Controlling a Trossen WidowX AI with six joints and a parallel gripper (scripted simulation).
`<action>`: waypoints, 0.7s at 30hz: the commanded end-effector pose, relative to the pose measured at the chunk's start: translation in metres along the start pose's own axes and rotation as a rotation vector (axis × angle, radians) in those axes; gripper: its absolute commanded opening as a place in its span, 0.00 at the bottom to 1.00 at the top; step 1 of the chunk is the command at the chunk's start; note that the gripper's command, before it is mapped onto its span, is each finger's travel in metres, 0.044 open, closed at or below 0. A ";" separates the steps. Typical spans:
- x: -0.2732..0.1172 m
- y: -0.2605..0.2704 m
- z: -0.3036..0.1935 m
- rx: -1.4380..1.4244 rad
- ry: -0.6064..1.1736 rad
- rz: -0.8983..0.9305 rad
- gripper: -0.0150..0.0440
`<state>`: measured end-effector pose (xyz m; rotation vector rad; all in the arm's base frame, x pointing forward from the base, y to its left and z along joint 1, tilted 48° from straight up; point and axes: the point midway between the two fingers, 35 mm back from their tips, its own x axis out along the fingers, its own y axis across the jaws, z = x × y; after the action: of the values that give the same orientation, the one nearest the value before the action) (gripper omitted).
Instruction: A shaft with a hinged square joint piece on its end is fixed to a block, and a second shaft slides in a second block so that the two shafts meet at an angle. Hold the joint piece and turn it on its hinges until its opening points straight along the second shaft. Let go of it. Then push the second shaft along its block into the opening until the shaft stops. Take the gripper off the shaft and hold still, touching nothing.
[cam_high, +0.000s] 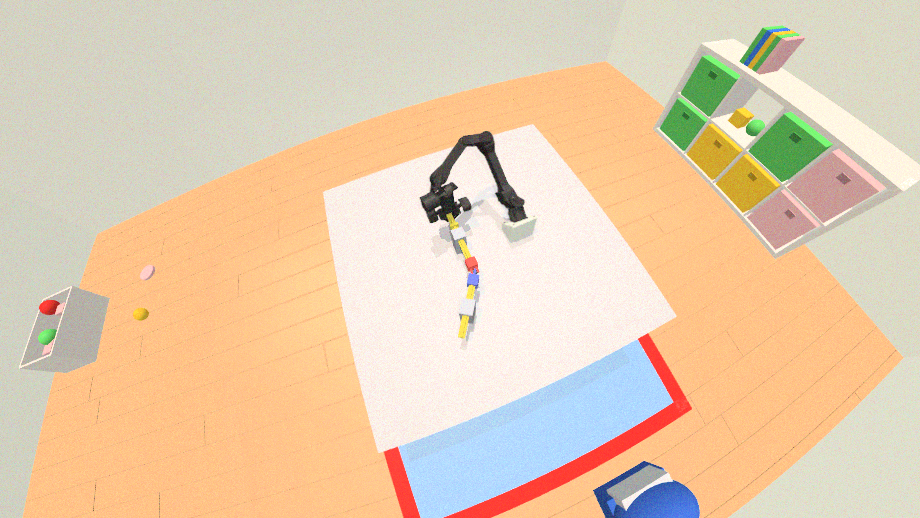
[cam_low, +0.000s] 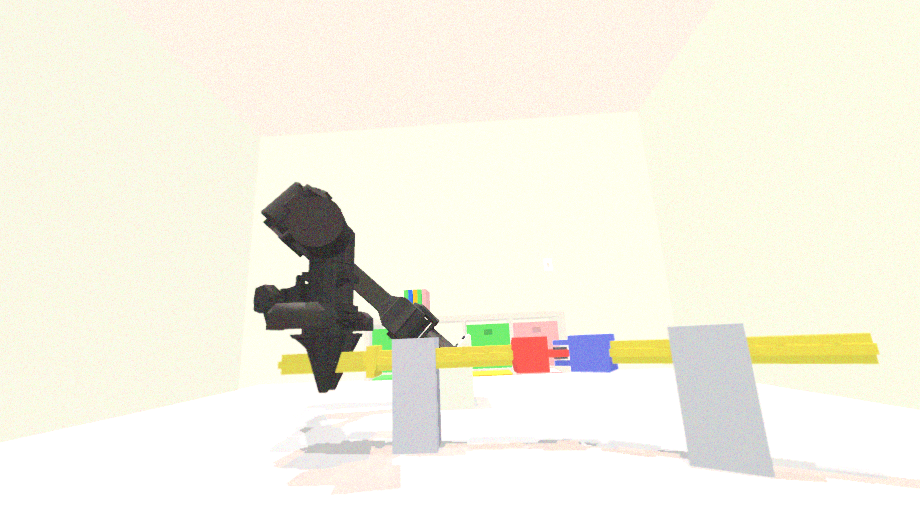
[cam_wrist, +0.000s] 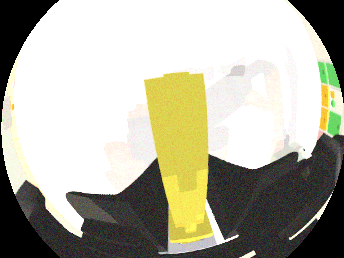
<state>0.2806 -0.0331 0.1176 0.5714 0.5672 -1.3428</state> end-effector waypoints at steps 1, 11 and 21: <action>0.000 0.000 -0.007 0.000 0.004 -0.001 0.25; 0.000 0.000 -0.022 0.000 0.005 -0.001 0.25; 0.000 0.000 -0.023 0.001 -0.001 0.000 0.25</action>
<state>0.2792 -0.0177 0.1003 0.5704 0.5668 -1.3448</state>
